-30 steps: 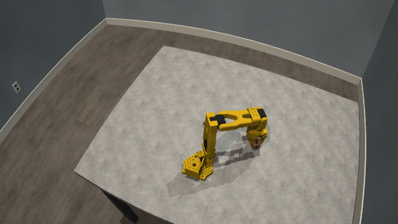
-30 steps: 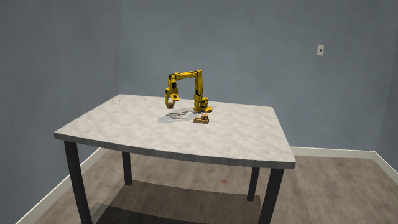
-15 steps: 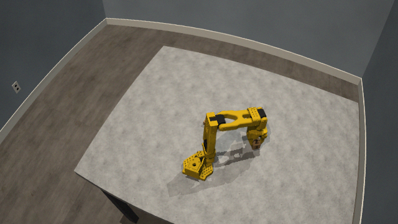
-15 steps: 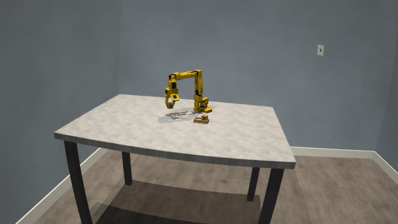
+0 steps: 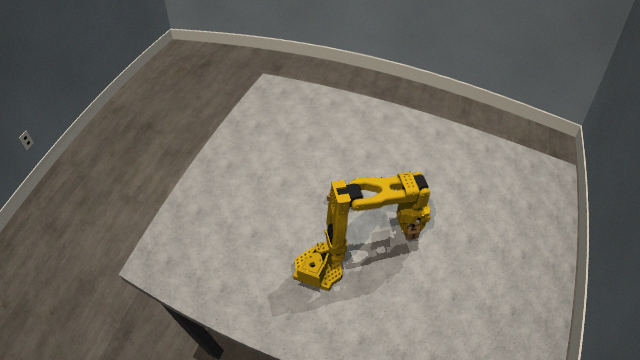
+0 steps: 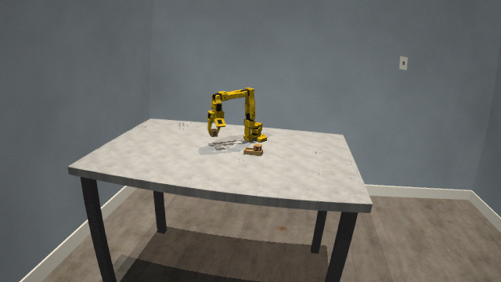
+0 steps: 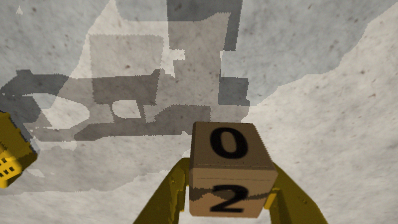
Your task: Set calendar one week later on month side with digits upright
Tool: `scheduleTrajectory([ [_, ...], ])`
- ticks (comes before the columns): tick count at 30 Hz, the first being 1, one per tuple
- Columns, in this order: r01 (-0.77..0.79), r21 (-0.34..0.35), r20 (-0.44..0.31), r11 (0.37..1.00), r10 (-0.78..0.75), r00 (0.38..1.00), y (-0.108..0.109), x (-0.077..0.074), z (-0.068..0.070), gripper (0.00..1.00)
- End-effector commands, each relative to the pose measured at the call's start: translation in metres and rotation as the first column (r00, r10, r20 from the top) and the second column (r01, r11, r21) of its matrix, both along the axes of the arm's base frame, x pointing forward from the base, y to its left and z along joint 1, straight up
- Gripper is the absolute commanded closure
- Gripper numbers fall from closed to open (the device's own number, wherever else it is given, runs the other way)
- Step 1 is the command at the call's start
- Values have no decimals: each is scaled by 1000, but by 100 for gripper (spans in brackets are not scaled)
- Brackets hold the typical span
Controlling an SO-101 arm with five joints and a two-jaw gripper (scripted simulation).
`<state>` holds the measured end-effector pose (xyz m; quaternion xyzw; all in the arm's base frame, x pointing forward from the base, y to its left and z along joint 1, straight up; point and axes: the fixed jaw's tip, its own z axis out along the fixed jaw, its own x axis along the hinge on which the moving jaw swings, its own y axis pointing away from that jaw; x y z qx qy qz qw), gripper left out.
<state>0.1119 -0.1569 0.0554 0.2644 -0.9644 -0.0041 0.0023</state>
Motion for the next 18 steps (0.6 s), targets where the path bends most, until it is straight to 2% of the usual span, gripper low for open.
scheduleTrajectory([
  [1, 10, -47, 35, 999, -8, 999, -8, 3, 7, 100],
  [18, 10, -47, 35, 999, -8, 999, -8, 3, 1, 100],
])
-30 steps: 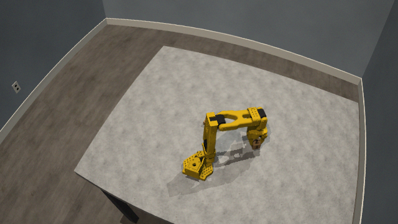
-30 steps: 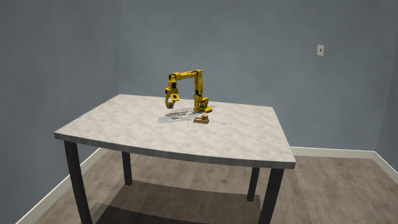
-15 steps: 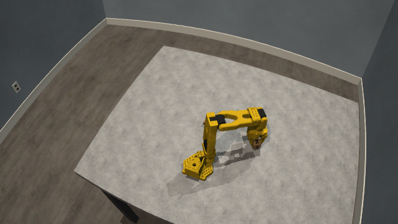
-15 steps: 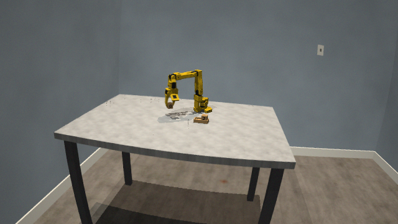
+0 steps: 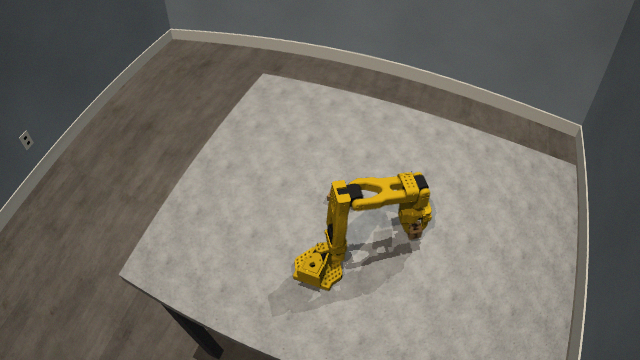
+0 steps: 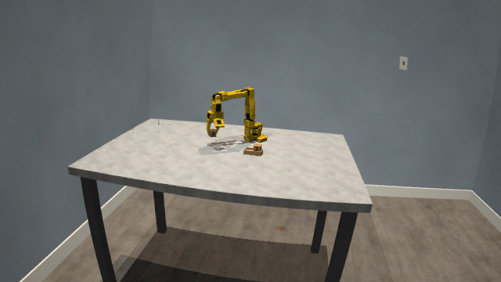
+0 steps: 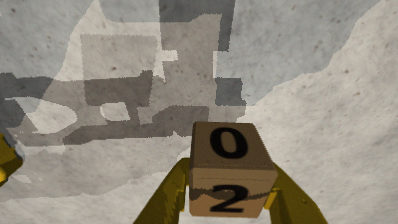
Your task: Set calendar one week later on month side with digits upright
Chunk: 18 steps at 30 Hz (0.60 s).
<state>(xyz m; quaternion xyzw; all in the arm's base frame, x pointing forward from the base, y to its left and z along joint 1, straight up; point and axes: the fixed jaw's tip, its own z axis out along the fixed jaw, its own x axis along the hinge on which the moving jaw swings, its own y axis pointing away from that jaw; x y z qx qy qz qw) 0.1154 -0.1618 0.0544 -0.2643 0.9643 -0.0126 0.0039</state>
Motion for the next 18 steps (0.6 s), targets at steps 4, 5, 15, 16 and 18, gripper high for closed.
scheduleTrajectory([
  [4, 9, -18, 14, 1000, -9, 1000, -3, 0, 2, 100],
  [5, 9, -18, 14, 1000, -9, 1000, -3, 0, 2, 100],
  [15, 9, -18, 14, 1000, -9, 1000, -3, 0, -4, 100],
  [16, 9, -18, 14, 1000, -9, 1000, -3, 0, -4, 100],
  [18, 9, -18, 14, 1000, -9, 1000, -3, 0, -4, 100],
])
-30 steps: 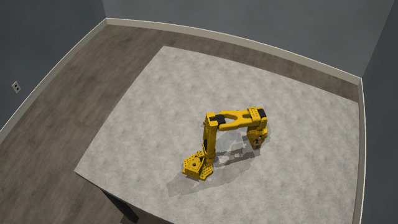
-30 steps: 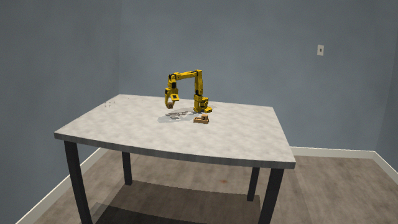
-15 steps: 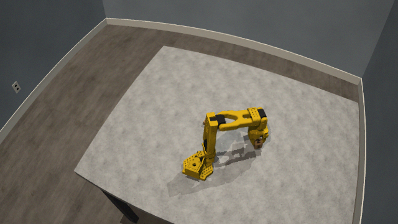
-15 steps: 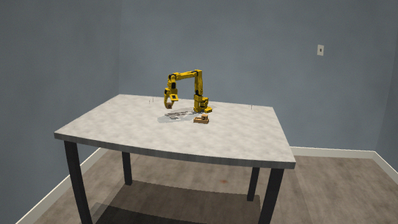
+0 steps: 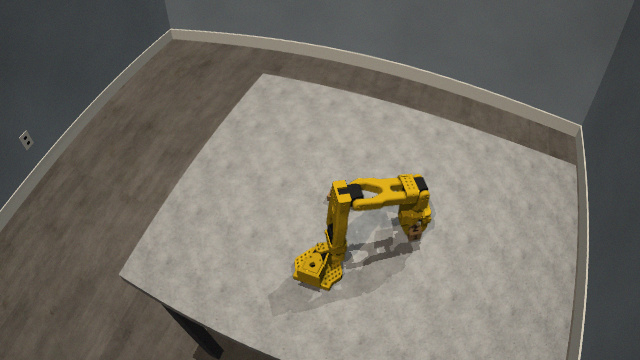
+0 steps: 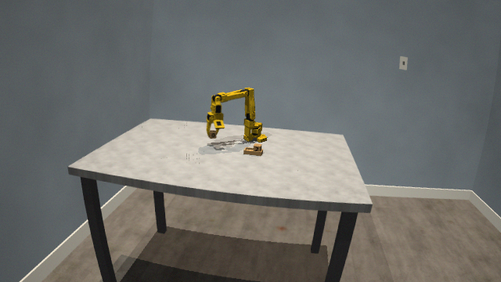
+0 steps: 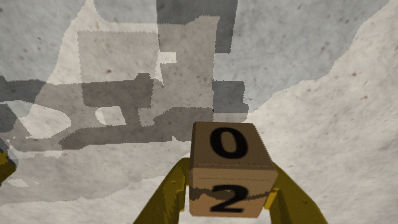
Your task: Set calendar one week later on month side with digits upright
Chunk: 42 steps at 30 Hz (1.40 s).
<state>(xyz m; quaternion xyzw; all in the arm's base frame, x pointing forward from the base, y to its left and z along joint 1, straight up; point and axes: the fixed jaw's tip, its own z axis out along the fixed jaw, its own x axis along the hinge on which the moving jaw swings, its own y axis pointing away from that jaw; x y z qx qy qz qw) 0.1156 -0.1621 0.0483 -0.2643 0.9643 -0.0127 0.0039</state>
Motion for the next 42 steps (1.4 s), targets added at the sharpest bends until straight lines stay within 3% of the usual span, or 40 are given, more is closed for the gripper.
scheduleTrajectory([
  [1, 9, -17, 14, 1000, -9, 1000, -3, 0, 2, 100],
  [42, 9, -17, 14, 1000, -9, 1000, -3, 0, -12, 100],
])
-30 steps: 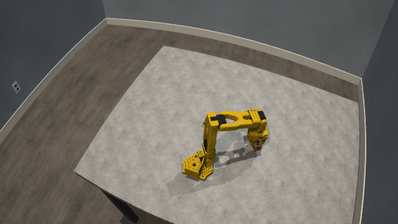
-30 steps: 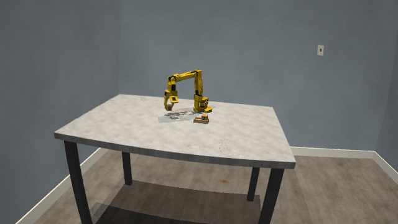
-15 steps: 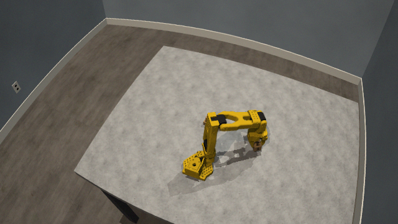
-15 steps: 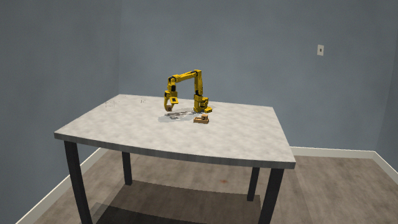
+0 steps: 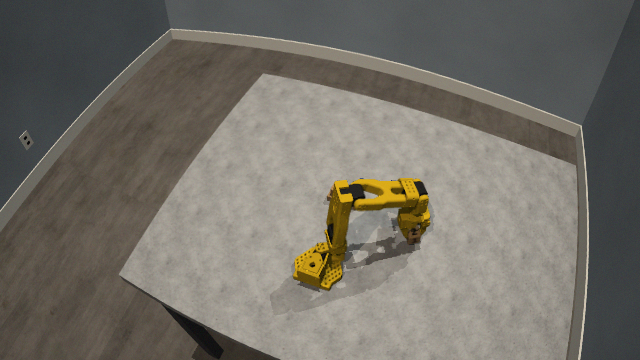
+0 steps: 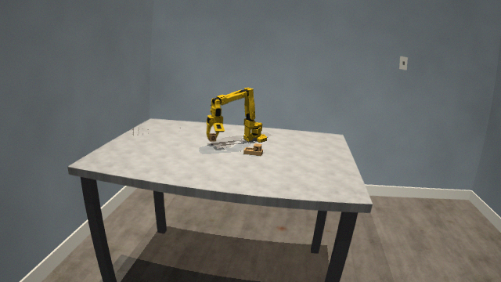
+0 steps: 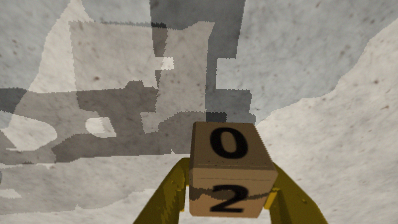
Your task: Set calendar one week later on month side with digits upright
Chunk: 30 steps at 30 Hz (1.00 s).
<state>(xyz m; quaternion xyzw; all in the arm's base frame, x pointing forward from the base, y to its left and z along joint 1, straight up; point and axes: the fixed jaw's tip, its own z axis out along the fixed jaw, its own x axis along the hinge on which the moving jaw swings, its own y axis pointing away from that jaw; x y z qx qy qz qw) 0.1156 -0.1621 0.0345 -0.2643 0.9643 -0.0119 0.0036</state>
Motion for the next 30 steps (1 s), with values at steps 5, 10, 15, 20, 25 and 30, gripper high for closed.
scheduleTrajectory([
  [5, 9, -19, 15, 1000, -9, 1000, -3, 0, -2, 100],
  [10, 9, -19, 15, 1000, -9, 1000, -3, 0, -2, 100],
  [15, 9, -19, 15, 1000, -9, 1000, -4, 0, -3, 100],
  [20, 9, -19, 15, 1000, -9, 1000, -4, 0, -7, 100],
  [25, 9, -19, 15, 1000, -9, 1000, -4, 0, -8, 100],
  [30, 9, -19, 15, 1000, -9, 1000, -4, 0, -8, 100],
])
